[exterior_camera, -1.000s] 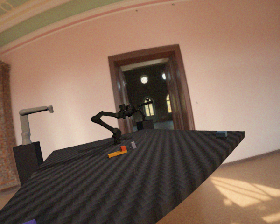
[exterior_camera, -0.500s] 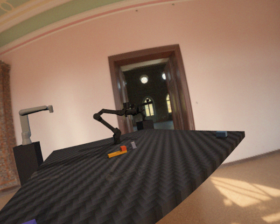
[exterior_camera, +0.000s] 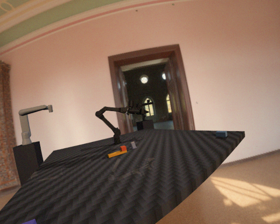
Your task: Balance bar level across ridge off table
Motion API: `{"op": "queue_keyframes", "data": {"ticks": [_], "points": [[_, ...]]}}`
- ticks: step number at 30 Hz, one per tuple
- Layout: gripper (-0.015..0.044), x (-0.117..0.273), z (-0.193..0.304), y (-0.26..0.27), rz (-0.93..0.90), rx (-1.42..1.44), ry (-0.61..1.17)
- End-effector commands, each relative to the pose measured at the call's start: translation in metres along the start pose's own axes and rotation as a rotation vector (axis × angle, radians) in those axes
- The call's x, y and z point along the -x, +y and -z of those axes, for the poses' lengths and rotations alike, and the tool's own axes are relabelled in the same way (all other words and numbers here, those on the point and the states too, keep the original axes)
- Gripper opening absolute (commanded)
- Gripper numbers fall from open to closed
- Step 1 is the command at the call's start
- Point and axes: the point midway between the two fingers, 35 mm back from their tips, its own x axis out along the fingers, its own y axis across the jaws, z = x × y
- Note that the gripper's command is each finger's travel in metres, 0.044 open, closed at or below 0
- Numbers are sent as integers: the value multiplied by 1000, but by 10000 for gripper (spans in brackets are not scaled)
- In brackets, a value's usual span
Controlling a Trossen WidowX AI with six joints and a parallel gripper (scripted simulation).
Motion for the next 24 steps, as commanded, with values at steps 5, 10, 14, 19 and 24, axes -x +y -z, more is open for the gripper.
{"op": "queue_keyframes", "data": {"ticks": [5,10,14,19,24], "points": [[315,-6,8,-41,127,-102,82],[315,-5,14,-68,209,-167,130],[315,-2,19,-89,275,-221,165],[315,3,26,-115,358,-292,206],[315,9,32,-137,429,-361,239]]}}
